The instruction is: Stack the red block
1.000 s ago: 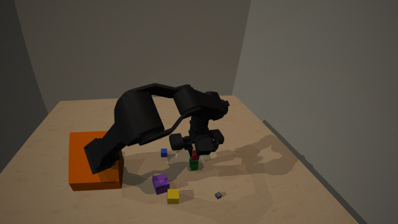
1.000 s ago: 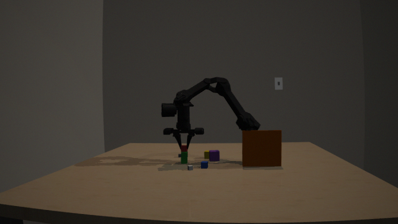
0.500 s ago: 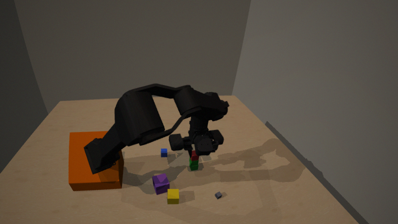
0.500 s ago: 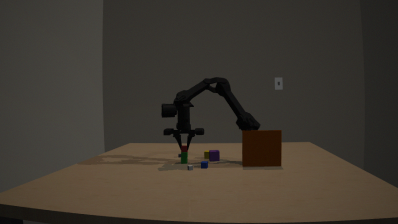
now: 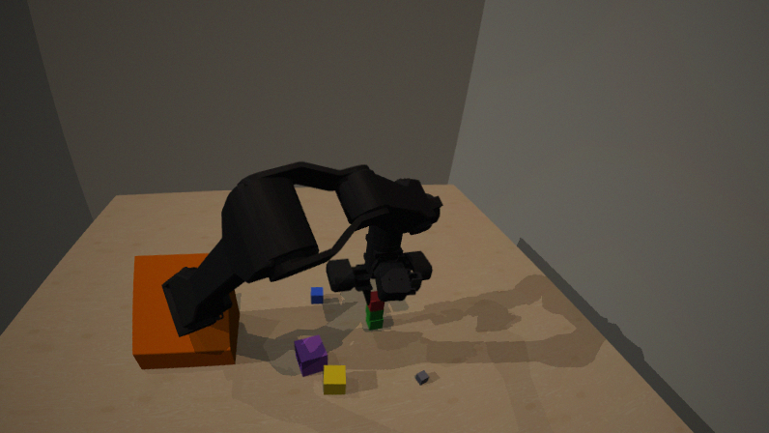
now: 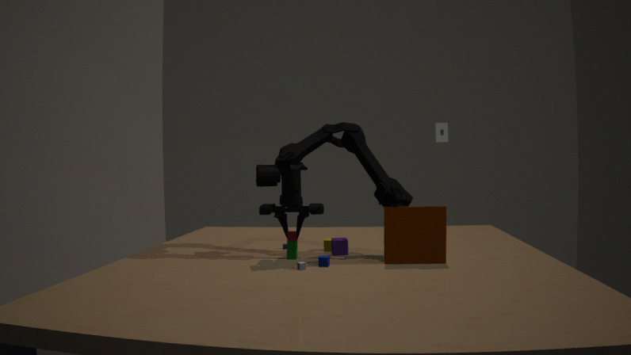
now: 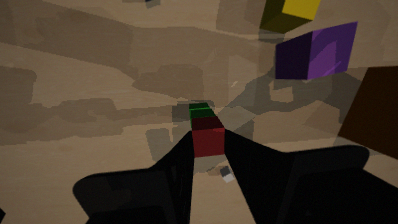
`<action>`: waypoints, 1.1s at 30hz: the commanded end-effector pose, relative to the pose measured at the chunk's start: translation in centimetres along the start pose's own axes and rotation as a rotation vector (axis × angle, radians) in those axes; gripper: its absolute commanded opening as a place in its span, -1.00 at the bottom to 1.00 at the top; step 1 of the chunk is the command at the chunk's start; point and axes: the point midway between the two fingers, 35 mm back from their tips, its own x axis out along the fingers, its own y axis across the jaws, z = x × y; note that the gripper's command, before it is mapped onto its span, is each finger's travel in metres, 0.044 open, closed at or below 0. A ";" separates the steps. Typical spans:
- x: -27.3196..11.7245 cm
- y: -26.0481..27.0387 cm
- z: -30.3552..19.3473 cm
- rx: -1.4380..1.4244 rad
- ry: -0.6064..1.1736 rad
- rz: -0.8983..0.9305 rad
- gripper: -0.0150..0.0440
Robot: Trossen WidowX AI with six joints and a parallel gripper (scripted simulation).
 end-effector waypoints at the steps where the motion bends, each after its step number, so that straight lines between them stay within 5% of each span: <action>1: -0.4 0.0 0.0 -0.005 -0.005 0.000 -0.49; 18: 0.0 0.0 0.0 -0.002 0.000 0.000 1.00; 33: 0.0 0.0 0.0 -0.002 0.000 0.000 1.00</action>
